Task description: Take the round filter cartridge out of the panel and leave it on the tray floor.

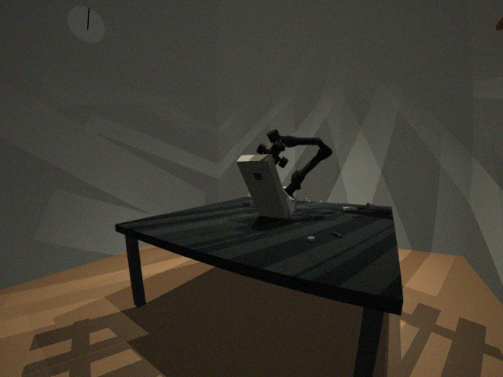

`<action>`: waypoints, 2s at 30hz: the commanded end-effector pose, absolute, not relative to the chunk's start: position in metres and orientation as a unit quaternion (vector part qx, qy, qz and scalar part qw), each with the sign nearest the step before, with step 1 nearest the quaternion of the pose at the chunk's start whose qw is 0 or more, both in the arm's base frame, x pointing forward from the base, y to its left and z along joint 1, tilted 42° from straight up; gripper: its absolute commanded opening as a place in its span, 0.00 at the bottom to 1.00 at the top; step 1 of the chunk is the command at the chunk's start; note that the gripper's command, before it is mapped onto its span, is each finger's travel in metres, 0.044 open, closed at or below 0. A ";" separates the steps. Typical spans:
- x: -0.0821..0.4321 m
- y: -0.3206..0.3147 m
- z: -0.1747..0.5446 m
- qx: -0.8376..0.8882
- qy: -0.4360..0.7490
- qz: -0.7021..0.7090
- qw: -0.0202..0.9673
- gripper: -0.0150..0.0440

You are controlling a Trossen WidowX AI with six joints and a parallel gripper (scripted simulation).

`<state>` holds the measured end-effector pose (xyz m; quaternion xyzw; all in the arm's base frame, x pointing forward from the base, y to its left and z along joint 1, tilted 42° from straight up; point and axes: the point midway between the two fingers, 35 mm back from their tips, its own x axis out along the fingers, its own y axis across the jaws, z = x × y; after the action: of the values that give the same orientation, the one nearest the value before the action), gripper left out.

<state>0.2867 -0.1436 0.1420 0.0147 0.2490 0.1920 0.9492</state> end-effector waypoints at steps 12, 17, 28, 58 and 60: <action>0.296 -0.143 0.133 0.023 0.253 0.185 0.949 0.45; 0.303 -0.140 0.129 0.023 0.254 0.185 0.949 0.45; 0.317 -0.134 0.122 0.022 0.253 0.184 0.950 0.45; 0.331 -0.126 0.115 0.023 0.250 0.184 0.950 0.45; 0.331 -0.127 0.115 0.023 0.250 0.184 0.950 0.45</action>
<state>0.3307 -0.1258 0.1150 0.0234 0.2488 0.1859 0.9503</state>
